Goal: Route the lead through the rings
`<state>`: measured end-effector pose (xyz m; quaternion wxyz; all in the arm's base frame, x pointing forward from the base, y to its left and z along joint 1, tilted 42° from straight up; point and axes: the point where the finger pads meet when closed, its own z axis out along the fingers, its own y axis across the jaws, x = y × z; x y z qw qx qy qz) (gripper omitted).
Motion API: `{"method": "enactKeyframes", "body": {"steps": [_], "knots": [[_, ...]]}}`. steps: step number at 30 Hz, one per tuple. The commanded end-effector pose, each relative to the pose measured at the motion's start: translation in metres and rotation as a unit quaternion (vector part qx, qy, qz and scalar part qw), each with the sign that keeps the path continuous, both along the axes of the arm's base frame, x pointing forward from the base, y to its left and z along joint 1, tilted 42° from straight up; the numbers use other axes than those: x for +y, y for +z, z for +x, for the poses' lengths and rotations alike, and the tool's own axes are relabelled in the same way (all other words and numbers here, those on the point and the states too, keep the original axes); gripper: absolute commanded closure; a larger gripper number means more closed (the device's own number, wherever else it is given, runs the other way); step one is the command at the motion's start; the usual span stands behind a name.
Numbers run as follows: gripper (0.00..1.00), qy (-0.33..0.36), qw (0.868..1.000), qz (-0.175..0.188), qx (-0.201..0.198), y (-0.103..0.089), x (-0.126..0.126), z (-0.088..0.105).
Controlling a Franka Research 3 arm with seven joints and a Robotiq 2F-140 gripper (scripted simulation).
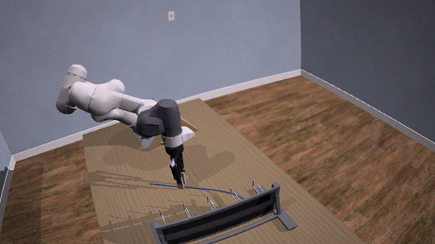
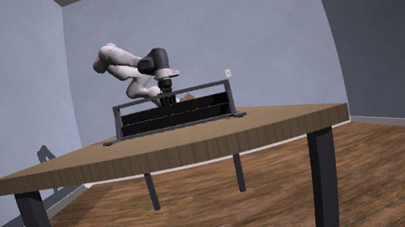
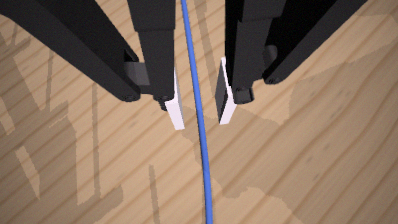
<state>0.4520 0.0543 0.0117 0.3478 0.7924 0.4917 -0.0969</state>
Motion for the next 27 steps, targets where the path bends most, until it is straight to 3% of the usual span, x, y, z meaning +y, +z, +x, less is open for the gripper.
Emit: {"method": "enactKeyframes", "body": {"steps": [1,27], "knots": [[0.8,-0.001,1.0,0.001,-0.002,-0.0017,-0.0015,0.0007],[0.8,-0.001,1.0,0.001,-0.002,-0.0061,-0.0053,0.0018]]}}
